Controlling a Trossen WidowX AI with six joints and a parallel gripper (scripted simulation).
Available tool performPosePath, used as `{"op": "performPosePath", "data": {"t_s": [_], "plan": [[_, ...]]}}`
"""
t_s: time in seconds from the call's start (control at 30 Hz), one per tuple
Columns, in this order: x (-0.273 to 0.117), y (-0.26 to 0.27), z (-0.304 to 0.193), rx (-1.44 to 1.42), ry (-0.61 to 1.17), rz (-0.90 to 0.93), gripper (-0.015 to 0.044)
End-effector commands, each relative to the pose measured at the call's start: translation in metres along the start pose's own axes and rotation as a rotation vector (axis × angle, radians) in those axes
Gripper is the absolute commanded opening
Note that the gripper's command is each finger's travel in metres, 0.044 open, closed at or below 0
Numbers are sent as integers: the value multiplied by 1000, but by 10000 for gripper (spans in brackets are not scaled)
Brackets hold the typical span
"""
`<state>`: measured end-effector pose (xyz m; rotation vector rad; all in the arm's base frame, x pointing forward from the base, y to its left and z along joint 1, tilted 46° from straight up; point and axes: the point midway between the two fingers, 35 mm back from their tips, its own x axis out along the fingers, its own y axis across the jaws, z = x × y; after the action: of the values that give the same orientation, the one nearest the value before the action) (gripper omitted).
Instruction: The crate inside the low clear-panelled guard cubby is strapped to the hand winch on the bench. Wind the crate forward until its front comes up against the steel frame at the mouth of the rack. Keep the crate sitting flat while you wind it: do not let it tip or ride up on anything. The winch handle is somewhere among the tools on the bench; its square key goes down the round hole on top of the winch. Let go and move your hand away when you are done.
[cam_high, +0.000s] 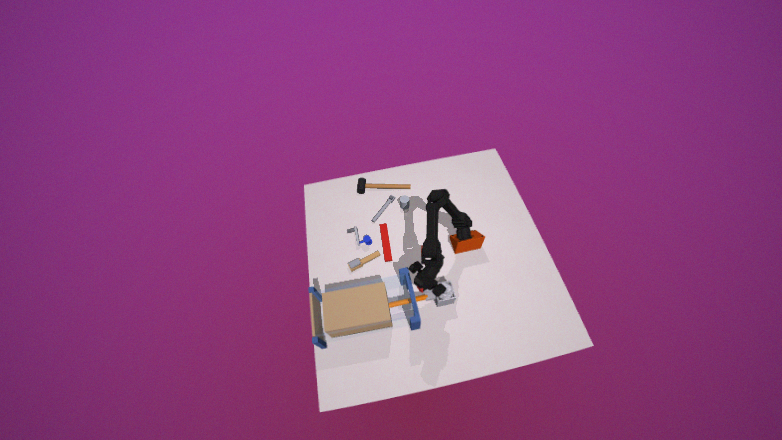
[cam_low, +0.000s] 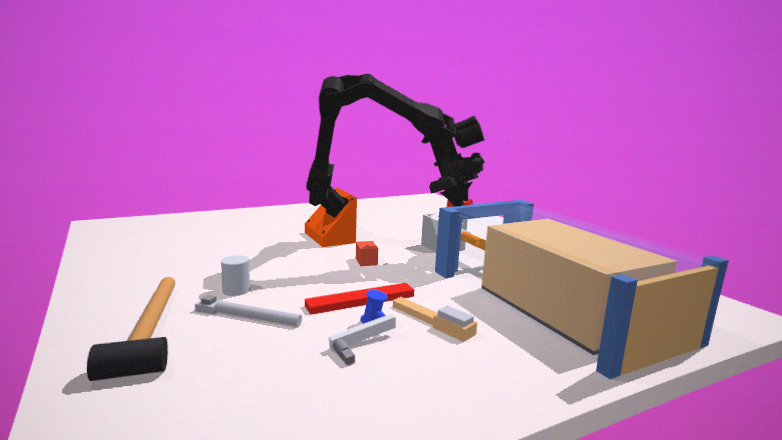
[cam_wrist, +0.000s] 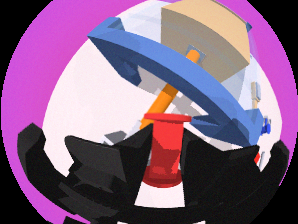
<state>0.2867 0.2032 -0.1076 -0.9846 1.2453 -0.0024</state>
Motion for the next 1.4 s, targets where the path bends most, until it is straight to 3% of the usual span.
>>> {"op": "performPosePath", "data": {"t_s": [0.0,1.37], "plan": [[4,9,5,8,-1,12,0],[11,70,27,10,-4,16,0]]}}
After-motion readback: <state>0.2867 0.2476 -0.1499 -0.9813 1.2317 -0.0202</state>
